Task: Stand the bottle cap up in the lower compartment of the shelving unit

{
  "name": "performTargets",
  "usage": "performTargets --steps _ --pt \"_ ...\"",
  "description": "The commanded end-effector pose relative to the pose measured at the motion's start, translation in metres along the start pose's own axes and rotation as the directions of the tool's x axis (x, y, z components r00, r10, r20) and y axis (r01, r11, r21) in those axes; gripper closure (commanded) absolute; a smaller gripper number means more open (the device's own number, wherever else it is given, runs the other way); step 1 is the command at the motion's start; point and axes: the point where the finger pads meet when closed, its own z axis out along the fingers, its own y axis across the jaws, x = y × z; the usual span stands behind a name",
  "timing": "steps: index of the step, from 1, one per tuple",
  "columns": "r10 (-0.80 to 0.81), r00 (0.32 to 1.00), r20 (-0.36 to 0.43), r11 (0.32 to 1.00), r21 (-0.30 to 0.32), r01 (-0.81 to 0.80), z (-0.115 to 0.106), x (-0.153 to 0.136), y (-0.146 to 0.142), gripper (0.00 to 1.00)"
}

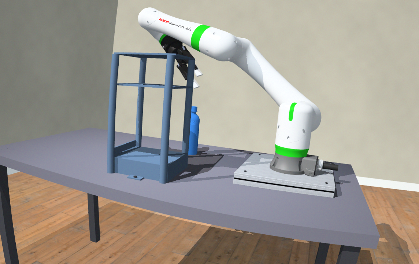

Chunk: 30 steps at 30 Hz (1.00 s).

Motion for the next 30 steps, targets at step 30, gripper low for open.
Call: performTargets --steps 30 --pt "0.219 0.975 0.017 0.940 0.264 -0.216 0.0046 0.0059 0.0045 0.50"
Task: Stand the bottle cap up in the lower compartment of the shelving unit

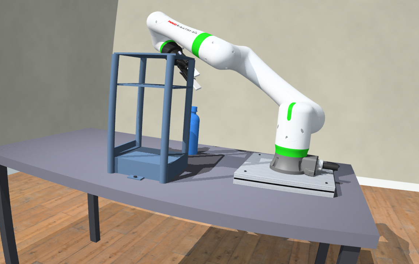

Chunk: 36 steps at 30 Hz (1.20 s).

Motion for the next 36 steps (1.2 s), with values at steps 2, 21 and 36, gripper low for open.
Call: performTargets --steps 2,21,36 --pt "0.045 0.999 0.005 0.996 0.072 -0.045 0.000 0.002 0.000 0.50" --pt "0.158 0.987 0.036 0.976 0.146 -0.161 -0.005 -0.008 -0.001 0.50" --pt "0.267 0.962 0.050 0.931 0.245 -0.271 -0.004 -0.007 -0.001 0.50"
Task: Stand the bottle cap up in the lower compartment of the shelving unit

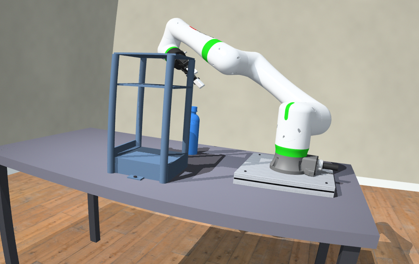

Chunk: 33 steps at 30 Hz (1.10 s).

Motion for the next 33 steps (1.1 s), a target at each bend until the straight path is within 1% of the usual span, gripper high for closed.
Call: performTargets --steps 1,3,5,11,13,15,17,19,21,23,28,30,32,33 --pt "0.074 0.997 0.024 0.994 0.080 -0.076 -0.0003 0.0006 -0.0002 0.50" --pt "0.129 0.991 0.033 0.982 0.135 -0.133 -0.0007 0.0003 -0.0004 0.50" --pt "0.165 0.985 0.043 0.970 0.171 -0.170 -0.0014 -0.0003 -0.0007 0.50" --pt "0.192 0.980 0.050 0.960 0.199 -0.199 -0.0017 -0.0008 -0.0012 0.50" --pt "0.228 0.972 0.058 0.943 0.234 -0.235 -0.0017 -0.0013 -0.0018 0.50" --pt "0.280 0.957 0.072 0.914 0.286 -0.289 -0.0017 -0.0017 -0.0023 0.50" --pt "0.280 0.957 0.072 0.914 0.286 -0.289 -0.0017 -0.0017 -0.0023 0.50" --pt "0.334 0.938 0.091 0.876 0.338 -0.345 -0.0018 -0.0015 -0.0022 0.50" --pt "0.376 0.920 0.108 0.841 0.377 -0.388 -0.0018 -0.0010 -0.0015 0.50" --pt "0.397 0.910 0.118 0.822 0.396 -0.410 -0.0018 -0.0006 -0.0010 0.50" --pt "0.413 0.902 0.126 0.806 0.411 -0.426 -0.0019 -0.0007 -0.0013 0.50" --pt "0.442 0.886 0.141 0.773 0.441 -0.456 -0.0021 -0.0012 -0.0021 0.50" --pt "0.484 0.859 0.167 0.720 0.482 -0.500 -0.0024 -0.0015 -0.0028 0.50" --pt "0.484 0.859 0.167 0.720 0.482 -0.500 -0.0024 -0.0015 -0.0028 0.50"
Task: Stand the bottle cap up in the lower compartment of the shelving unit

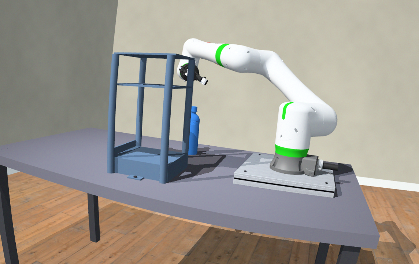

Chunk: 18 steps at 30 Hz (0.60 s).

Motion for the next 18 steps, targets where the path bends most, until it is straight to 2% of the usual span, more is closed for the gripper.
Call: performTargets --steps 1,4,6,12,16,18 --pt "0.054 0.999 -0.001 0.997 0.058 -0.054 0.0002 -0.0009 -0.0006 0.50" --pt "0.141 0.990 0.008 0.980 0.143 -0.140 0.0001 -0.0004 -0.0003 0.50" --pt "0.177 0.984 0.014 0.968 0.179 -0.177 0.0000 0.0004 0.0003 0.50" --pt "0.205 0.979 0.019 0.957 0.206 -0.205 0.0000 0.0005 0.0003 0.50" --pt "0.293 0.955 0.042 0.910 0.295 -0.292 0.0000 -0.0008 -0.0010 0.50" --pt "0.293 0.955 0.042 0.910 0.295 -0.292 0.0000 -0.0008 -0.0010 0.50"
